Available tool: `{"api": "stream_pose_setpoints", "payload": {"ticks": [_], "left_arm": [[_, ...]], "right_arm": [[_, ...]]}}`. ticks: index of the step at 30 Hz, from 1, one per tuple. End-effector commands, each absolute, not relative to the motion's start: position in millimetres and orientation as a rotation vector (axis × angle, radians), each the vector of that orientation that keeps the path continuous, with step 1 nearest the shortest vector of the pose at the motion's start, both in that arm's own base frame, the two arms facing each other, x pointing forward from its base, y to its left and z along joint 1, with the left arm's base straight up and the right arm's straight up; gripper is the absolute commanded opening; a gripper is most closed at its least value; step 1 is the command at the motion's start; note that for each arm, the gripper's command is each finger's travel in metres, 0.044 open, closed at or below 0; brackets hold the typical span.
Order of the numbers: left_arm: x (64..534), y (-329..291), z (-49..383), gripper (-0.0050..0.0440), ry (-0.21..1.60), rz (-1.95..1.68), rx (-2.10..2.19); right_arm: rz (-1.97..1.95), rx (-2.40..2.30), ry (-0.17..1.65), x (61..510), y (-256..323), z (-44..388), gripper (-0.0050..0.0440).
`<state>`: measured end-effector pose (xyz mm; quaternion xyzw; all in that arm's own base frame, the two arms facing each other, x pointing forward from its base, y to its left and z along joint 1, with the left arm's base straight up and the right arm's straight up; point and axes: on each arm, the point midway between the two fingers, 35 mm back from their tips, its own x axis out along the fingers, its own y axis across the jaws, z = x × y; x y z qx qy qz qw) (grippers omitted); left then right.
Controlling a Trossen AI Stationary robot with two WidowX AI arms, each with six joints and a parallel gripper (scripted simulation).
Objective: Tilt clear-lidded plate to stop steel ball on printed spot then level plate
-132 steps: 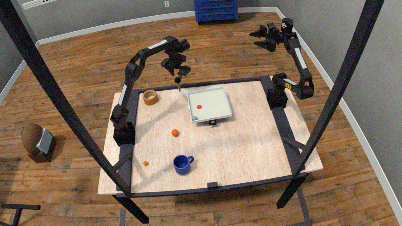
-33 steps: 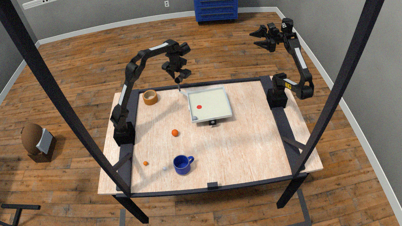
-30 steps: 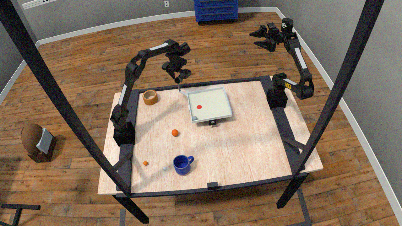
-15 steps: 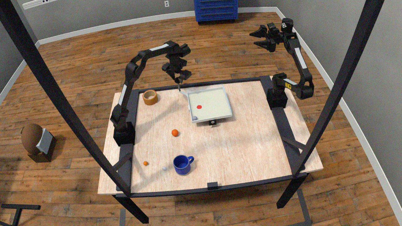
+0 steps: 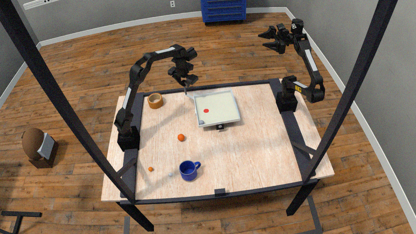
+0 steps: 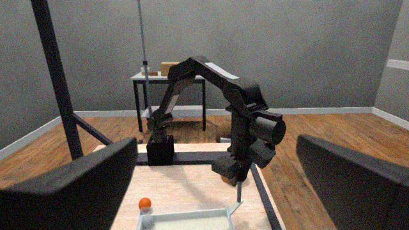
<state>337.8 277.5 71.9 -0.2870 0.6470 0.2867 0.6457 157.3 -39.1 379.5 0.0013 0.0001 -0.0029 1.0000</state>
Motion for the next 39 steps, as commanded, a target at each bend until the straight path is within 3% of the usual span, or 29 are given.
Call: {"api": "stream_pose_setpoints", "payload": {"ticks": [1, 39], "left_arm": [[337.2, 281.1, 77.2, 0.027, 1.445, 0.659, -0.647], [337.5, 281.6, 68.1, 0.027, 1.447, 0.659, -0.647]], "right_arm": [[-0.008, 0.0, 0.0, 157.3, -41.2, 380.9, 0.04], [-0.008, 0.0, 0.0, 157.3, -41.2, 380.9, 0.04]]}}
